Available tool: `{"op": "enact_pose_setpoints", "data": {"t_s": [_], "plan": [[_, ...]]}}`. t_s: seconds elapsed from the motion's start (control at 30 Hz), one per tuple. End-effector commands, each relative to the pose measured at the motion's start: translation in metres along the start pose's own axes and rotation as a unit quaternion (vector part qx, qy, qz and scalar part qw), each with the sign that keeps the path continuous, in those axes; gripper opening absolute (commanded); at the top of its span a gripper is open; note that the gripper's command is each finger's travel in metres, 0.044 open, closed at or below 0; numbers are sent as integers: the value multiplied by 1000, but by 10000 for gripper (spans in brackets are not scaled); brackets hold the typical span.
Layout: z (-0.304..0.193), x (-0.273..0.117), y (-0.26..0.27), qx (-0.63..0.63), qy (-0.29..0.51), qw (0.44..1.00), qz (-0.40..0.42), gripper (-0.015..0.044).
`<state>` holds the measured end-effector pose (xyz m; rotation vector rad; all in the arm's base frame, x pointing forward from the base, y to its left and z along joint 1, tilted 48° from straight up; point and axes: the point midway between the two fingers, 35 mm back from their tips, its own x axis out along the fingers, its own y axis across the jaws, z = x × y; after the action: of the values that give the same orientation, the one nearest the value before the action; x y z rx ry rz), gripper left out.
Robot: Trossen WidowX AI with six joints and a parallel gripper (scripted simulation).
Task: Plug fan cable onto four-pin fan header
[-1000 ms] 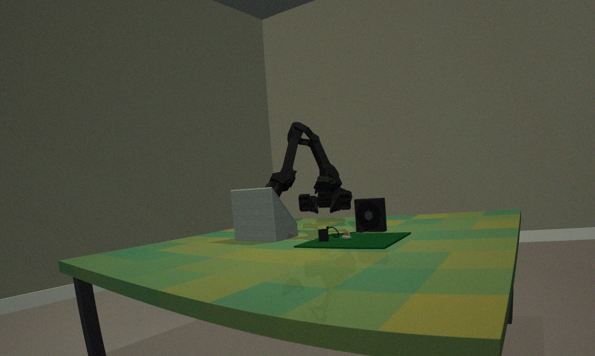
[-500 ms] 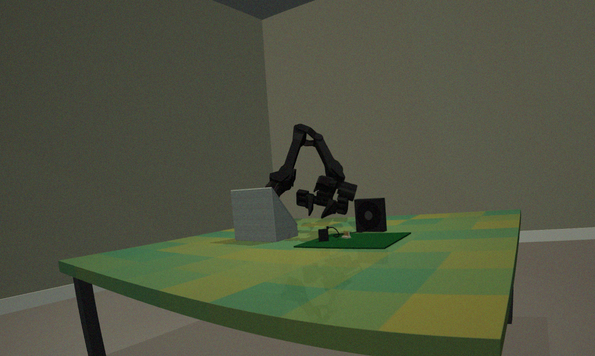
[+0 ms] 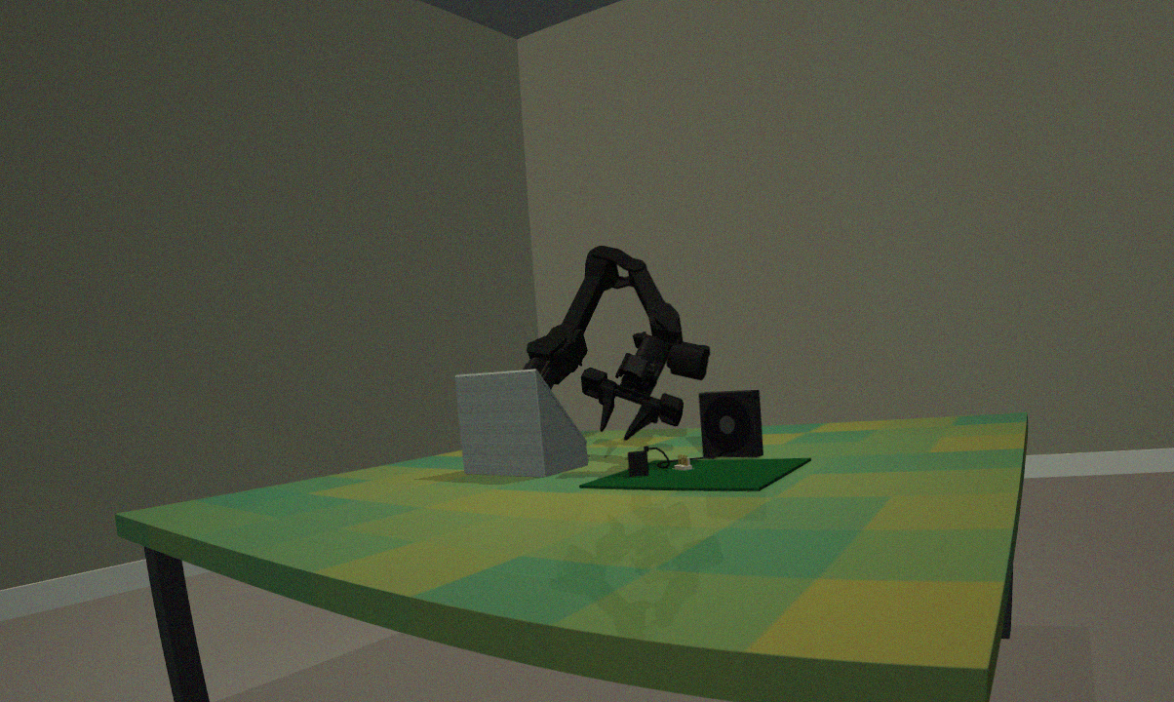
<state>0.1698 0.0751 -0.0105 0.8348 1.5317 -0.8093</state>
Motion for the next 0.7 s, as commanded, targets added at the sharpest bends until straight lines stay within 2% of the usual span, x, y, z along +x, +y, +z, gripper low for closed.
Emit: {"op": "enact_pose_setpoints", "data": {"t_s": [0.0, 0.33, 0.67], "plan": [[-1, 2, 0, -10, 41, 999, 0, 205], [1, -1, 5, -34, 154, 987, 42, 205], [10, -11, 14, -52, 245, 960, 128, 205]]}}
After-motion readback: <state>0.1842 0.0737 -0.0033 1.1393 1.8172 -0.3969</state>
